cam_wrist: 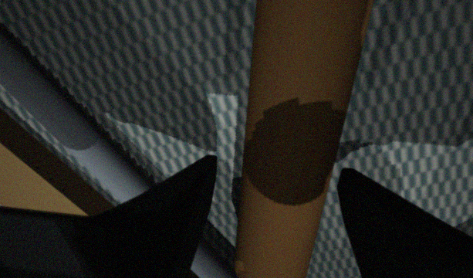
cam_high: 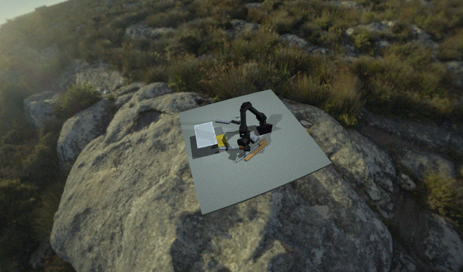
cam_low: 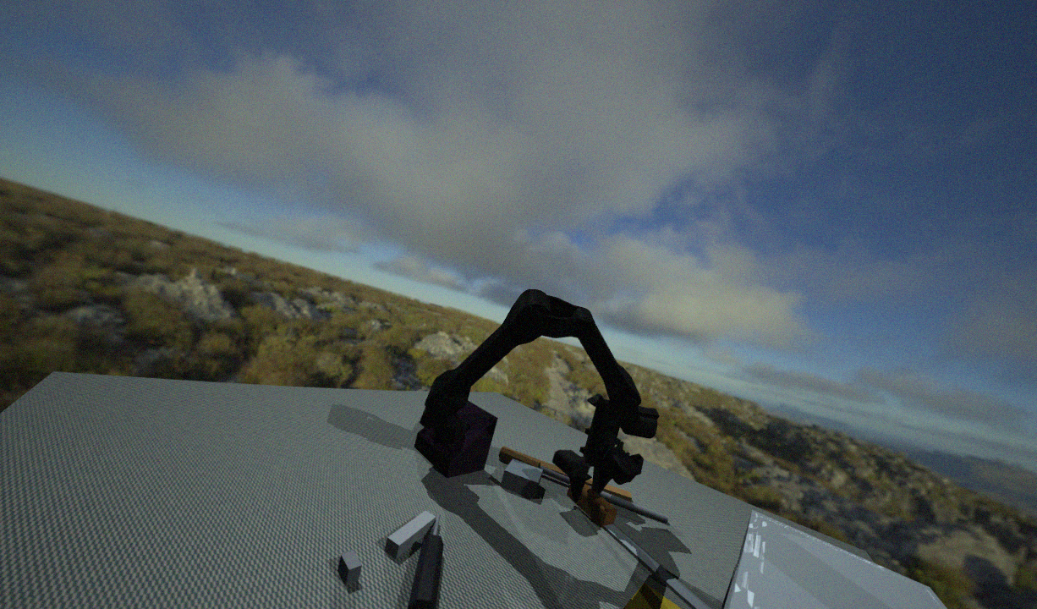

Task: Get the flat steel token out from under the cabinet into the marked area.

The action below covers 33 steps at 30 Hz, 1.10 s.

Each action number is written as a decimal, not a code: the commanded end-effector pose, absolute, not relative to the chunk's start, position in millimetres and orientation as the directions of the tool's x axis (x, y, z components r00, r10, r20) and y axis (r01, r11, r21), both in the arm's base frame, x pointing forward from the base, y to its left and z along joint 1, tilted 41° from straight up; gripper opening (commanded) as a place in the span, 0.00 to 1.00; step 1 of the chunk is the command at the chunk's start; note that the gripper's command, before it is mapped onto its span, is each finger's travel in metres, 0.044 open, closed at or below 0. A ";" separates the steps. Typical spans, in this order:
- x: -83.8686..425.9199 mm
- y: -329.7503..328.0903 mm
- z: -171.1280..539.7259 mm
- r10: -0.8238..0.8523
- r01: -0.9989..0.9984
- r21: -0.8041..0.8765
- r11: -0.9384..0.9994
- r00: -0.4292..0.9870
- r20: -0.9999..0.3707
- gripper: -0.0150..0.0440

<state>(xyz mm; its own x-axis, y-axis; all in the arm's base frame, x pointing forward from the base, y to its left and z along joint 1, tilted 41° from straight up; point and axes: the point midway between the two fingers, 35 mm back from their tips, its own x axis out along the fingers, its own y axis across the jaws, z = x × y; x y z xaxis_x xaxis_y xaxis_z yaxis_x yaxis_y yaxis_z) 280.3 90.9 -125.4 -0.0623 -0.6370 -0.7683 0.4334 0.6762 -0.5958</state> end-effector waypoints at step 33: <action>279.4 90.6 -128.0 -0.634 0.437 -0.590 0.679 -0.056 -0.772 0.27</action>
